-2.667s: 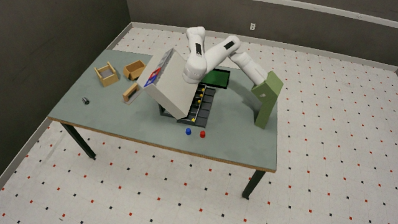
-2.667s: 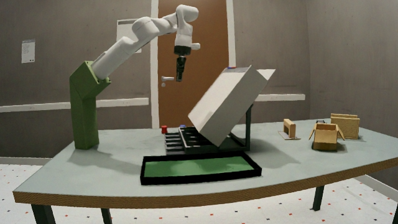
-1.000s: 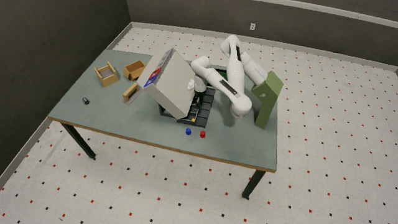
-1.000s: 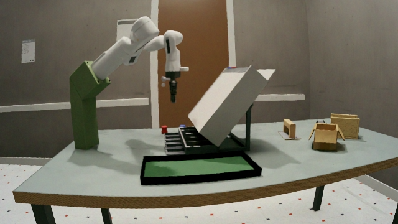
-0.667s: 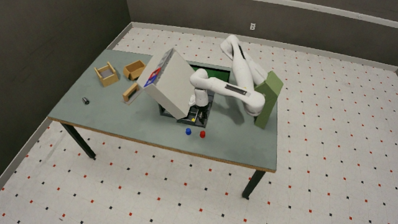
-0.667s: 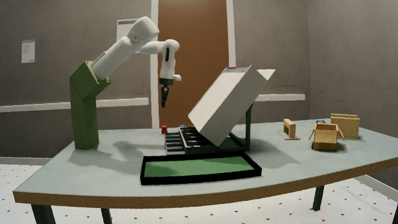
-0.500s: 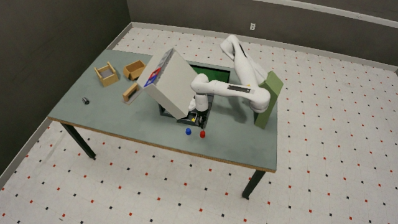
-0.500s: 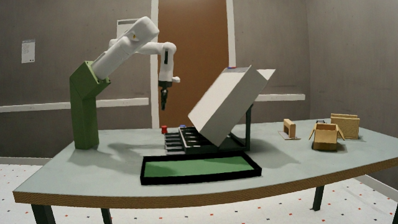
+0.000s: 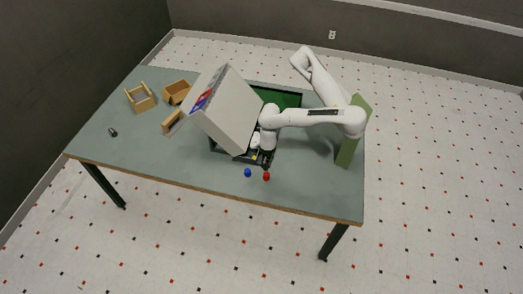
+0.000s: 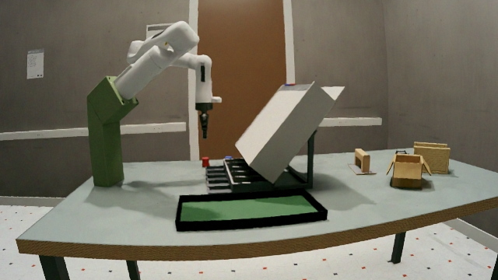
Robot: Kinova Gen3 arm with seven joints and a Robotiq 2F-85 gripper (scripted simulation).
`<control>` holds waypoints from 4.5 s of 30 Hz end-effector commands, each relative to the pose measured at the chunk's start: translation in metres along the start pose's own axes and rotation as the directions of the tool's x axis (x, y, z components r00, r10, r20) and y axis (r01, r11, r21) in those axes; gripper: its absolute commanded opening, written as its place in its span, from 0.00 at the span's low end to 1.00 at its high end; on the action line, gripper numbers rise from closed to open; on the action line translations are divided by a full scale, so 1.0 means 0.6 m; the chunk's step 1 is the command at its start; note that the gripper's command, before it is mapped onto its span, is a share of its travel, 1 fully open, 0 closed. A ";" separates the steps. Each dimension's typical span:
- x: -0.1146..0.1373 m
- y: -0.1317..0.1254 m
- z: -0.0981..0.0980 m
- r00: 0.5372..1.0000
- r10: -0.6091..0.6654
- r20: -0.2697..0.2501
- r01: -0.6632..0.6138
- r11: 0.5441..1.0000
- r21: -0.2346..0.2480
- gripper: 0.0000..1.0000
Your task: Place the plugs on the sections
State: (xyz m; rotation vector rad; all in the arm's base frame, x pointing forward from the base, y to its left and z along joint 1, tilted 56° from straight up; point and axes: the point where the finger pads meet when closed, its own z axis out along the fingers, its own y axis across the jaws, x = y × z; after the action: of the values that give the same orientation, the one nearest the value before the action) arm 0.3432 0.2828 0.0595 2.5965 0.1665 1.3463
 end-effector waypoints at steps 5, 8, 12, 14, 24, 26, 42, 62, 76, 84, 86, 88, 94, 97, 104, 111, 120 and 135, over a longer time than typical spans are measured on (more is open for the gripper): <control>0.001 -0.003 0.149 1.000 -0.001 -0.004 0.001 1.000 0.005 0.70; 0.001 -0.003 0.149 1.000 -0.001 -0.004 0.001 1.000 0.005 0.70; 0.001 -0.003 0.149 1.000 -0.001 -0.004 0.001 1.000 0.005 0.70; 0.001 -0.003 0.149 1.000 -0.001 -0.004 0.001 1.000 0.005 0.70; 0.001 -0.003 0.190 1.000 -0.002 -0.003 0.002 1.000 0.004 0.70; 0.001 -0.003 0.190 1.000 -0.002 -0.003 0.002 1.000 0.004 0.70; 0.001 -0.004 0.190 1.000 -0.002 -0.003 0.002 1.000 0.004 0.00; 0.001 -0.004 0.188 1.000 -0.001 -0.004 0.001 1.000 0.005 0.00; -0.001 -0.001 -0.003 1.000 -0.002 -0.004 0.002 1.000 0.006 0.00; -0.001 -0.001 -0.003 1.000 -0.002 -0.004 0.002 1.000 0.006 0.00; 0.014 0.118 -0.003 1.000 -0.001 -0.005 0.001 1.000 0.003 0.00; 0.015 0.127 -0.003 1.000 -0.001 -0.005 0.001 1.000 0.003 0.00; 0.026 0.229 -0.005 1.000 -0.001 -0.005 0.001 1.000 0.003 0.00; 0.029 0.250 -0.006 1.000 -0.001 -0.005 0.001 1.000 0.003 0.00; 0.042 0.364 -0.010 1.000 0.003 -0.007 -0.003 1.000 -0.013 0.00; 0.052 0.459 -0.014 1.000 0.003 -0.007 -0.003 1.000 -0.013 0.00; 0.066 0.556 -0.017 1.000 0.002 0.023 -0.001 0.999 -0.047 0.00; 0.066 0.556 -0.017 0.998 0.009 0.065 -0.005 0.998 -0.069 0.00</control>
State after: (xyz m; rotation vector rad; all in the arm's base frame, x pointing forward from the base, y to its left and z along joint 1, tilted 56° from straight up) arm 0.3597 -0.0307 0.1774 2.5610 -0.0658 0.9384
